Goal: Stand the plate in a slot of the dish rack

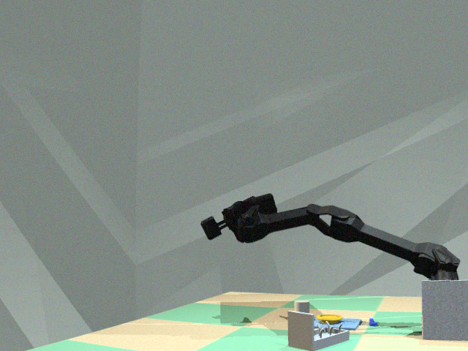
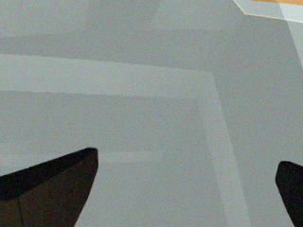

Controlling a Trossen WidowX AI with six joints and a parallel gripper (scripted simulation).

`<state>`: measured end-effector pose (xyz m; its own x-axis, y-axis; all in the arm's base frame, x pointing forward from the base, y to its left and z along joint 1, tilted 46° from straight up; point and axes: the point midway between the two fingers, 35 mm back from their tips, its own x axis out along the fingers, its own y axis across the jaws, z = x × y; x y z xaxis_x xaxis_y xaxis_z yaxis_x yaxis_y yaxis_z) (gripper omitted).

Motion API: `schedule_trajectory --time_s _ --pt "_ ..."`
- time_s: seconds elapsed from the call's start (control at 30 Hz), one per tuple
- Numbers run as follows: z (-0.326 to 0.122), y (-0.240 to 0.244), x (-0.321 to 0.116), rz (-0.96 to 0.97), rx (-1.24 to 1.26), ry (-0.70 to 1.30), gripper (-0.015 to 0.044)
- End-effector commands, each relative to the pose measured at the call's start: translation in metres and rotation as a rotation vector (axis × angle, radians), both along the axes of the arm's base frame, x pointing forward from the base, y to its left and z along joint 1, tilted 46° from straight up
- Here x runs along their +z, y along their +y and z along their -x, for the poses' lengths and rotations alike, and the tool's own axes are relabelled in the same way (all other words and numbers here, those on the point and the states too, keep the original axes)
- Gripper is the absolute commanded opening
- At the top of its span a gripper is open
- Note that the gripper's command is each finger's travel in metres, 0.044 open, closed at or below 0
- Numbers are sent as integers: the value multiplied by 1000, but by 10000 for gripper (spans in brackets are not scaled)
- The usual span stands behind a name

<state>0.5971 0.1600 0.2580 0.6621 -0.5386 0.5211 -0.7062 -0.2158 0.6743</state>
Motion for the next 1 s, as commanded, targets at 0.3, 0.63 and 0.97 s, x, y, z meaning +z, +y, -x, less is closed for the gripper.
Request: schedule_trajectory --time_s 0.3,0.63,0.97 --pt "-18 3 -6 163 -50 238 400" --pt "-31 1 -21 363 -98 514 400" --pt "-34 -4 -42 571 -131 785 400"
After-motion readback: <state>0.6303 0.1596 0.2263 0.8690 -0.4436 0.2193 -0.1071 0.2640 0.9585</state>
